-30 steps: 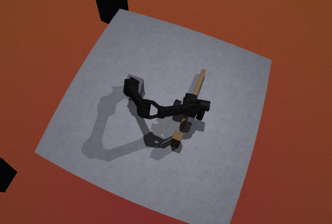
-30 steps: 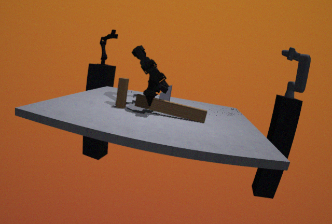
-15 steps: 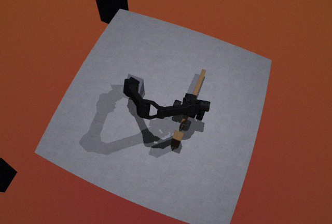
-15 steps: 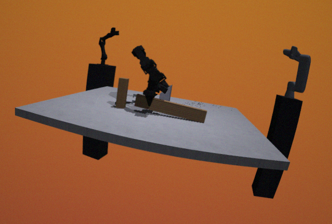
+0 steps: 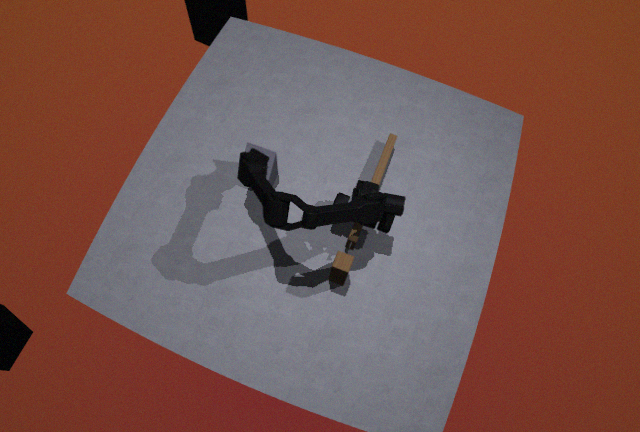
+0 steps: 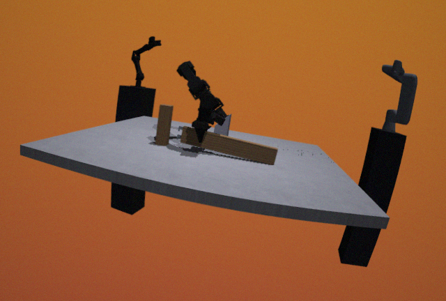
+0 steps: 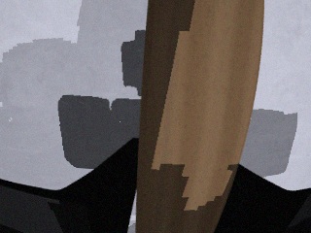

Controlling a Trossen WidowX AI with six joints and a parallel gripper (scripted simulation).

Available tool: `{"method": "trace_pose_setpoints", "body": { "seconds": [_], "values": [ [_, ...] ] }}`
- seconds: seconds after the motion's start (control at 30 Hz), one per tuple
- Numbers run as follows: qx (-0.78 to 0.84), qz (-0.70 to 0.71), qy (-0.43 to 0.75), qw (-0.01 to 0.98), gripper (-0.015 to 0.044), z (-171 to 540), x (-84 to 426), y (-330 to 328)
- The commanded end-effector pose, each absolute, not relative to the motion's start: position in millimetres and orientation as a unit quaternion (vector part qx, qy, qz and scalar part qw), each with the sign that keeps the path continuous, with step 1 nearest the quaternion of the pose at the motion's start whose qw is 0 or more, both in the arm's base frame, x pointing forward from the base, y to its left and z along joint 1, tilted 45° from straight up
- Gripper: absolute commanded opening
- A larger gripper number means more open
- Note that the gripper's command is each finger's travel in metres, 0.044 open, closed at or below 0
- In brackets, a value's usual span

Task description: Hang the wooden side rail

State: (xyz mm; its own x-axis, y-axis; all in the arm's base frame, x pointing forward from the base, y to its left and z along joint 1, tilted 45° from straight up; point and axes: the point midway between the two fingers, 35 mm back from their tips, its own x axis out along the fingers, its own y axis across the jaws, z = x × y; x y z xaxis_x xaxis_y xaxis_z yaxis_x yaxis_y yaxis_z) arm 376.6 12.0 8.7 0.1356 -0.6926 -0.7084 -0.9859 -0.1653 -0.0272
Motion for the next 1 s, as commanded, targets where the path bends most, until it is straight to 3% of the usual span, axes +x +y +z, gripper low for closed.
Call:
{"method": "trace_pose_setpoints", "body": {
  "seconds": [0.0, 0.97],
  "values": [
    [-0.711, 0.284, 0.589, 0.259, 0.0, 11.7, 378.9, 14.5],
    [-0.711, 0.284, 0.589, 0.259, 0.0, 13.1, 378.1, 11.1]
  ]
}}
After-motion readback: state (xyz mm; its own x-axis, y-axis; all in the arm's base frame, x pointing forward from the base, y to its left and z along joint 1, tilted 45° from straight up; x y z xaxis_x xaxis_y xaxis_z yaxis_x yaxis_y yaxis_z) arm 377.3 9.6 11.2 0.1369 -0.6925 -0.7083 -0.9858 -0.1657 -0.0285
